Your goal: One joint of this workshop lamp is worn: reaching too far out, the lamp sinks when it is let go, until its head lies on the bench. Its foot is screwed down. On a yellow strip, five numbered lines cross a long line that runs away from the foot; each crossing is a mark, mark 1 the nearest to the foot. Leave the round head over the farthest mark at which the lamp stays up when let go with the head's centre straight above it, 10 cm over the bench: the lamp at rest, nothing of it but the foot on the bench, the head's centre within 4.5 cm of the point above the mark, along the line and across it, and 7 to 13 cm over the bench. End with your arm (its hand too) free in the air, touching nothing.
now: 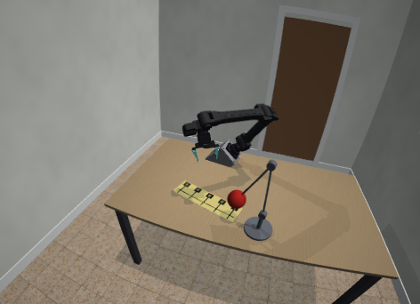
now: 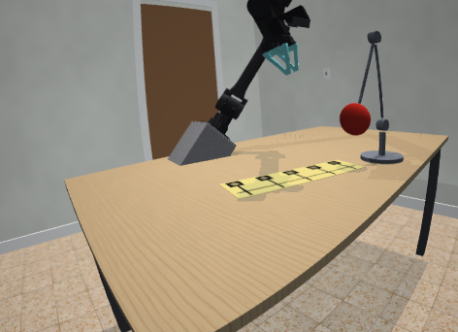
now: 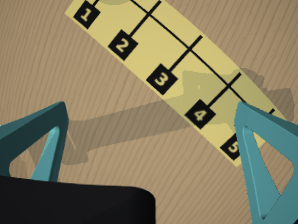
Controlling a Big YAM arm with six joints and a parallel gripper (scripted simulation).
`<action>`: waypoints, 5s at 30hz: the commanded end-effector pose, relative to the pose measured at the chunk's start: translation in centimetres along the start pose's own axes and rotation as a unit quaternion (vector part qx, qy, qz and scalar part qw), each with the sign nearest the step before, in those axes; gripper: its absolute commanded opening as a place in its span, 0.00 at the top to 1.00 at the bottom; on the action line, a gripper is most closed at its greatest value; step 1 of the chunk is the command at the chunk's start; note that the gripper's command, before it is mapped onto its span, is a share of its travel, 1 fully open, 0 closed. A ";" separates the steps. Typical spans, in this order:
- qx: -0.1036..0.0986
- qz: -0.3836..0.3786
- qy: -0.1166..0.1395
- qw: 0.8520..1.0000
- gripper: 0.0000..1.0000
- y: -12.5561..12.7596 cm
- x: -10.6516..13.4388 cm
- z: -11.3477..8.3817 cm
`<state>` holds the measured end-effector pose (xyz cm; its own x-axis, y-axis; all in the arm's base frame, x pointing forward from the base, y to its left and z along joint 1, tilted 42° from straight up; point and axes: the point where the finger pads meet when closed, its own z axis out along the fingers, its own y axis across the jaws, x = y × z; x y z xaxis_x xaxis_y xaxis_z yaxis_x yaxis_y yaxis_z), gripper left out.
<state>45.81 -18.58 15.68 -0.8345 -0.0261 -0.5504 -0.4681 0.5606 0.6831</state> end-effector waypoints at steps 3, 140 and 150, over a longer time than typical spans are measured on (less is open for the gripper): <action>-0.021 -0.057 -0.018 0.998 0.00 2.2 -1.4 -0.9; -0.043 -0.218 -0.158 0.962 0.00 7.3 -3.1 -0.3; -0.032 -0.202 -0.155 0.966 0.00 7.5 -3.8 -0.2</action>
<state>44.43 -14.68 21.88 -0.5128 0.0343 -0.8578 -0.7144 0.5370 0.4486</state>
